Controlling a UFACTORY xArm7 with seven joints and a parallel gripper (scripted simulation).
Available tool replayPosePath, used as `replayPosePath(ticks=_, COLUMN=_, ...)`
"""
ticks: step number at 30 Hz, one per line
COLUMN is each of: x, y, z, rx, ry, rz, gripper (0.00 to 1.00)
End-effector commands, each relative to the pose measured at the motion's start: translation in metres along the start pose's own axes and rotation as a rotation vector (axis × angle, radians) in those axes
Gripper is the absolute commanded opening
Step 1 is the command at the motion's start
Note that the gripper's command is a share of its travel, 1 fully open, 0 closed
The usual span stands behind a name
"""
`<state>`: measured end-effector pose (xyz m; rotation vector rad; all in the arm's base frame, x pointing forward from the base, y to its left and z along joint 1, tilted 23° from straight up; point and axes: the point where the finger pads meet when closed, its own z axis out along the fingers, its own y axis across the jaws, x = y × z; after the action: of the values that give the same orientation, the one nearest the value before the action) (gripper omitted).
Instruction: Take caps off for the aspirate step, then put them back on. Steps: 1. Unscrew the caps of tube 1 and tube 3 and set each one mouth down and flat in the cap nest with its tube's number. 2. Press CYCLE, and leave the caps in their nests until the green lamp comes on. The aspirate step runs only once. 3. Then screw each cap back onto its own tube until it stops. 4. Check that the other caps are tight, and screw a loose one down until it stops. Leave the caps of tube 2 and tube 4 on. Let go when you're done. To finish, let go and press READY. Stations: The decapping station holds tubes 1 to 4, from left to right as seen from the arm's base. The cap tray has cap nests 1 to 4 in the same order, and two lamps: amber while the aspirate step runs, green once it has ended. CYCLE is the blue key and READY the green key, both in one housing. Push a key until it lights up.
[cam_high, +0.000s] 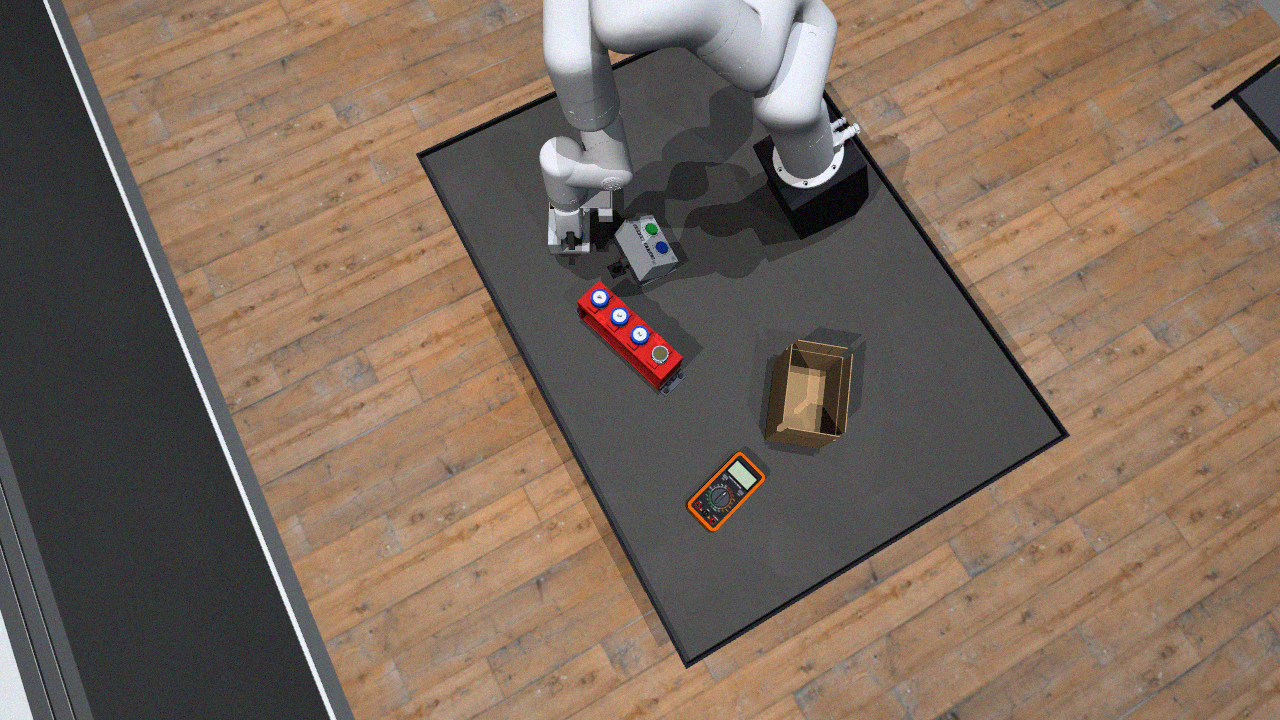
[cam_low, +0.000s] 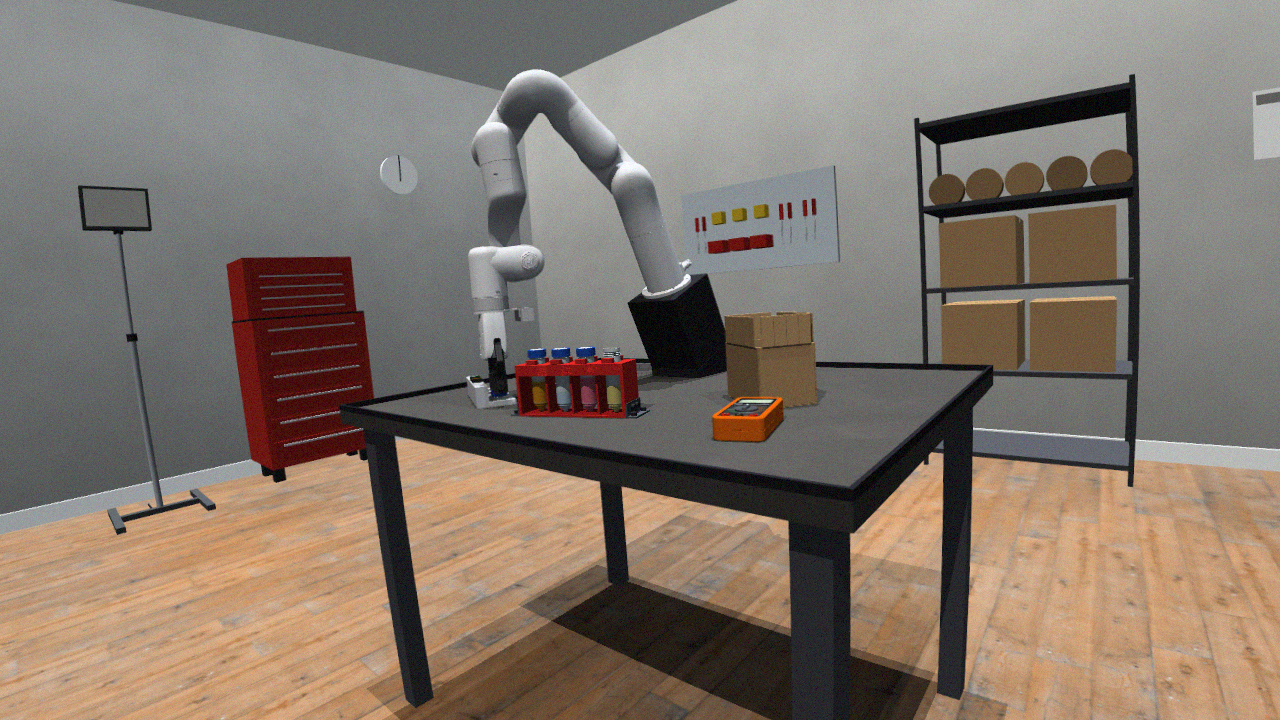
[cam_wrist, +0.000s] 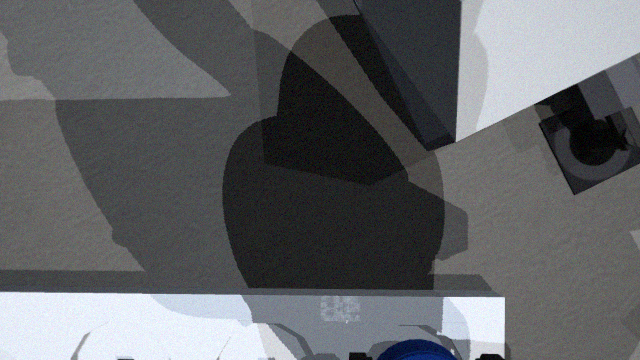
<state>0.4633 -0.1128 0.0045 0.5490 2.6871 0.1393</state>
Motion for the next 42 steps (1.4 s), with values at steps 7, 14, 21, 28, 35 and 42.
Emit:
replayPosePath(ticks=7, x=-0.0003, y=-0.0001, z=-0.0007, rx=0.0, ry=-0.003, rz=0.0, gripper=0.0)
replayPosePath(ticks=14, x=0.0003, y=-0.0001, z=-0.0007, rx=0.0, ry=-0.003, rz=0.0, gripper=0.0)
replayPosePath(ticks=21, x=0.0004, y=-0.0001, z=0.0013, rx=0.0, ry=-0.003, rz=0.0, gripper=0.0)
replayPosePath(ticks=28, x=0.0005, y=-0.0001, z=0.0047, rx=0.0, ry=-0.003, rz=0.0, gripper=0.0)
replayPosePath(ticks=35, x=0.0005, y=-0.0001, z=0.0077, rx=0.0, ry=-0.003, rz=0.0, gripper=0.0)
replayPosePath(ticks=42, x=0.0005, y=-0.0001, z=0.0092, rx=0.0, ry=-0.003, rz=0.0, gripper=0.0)
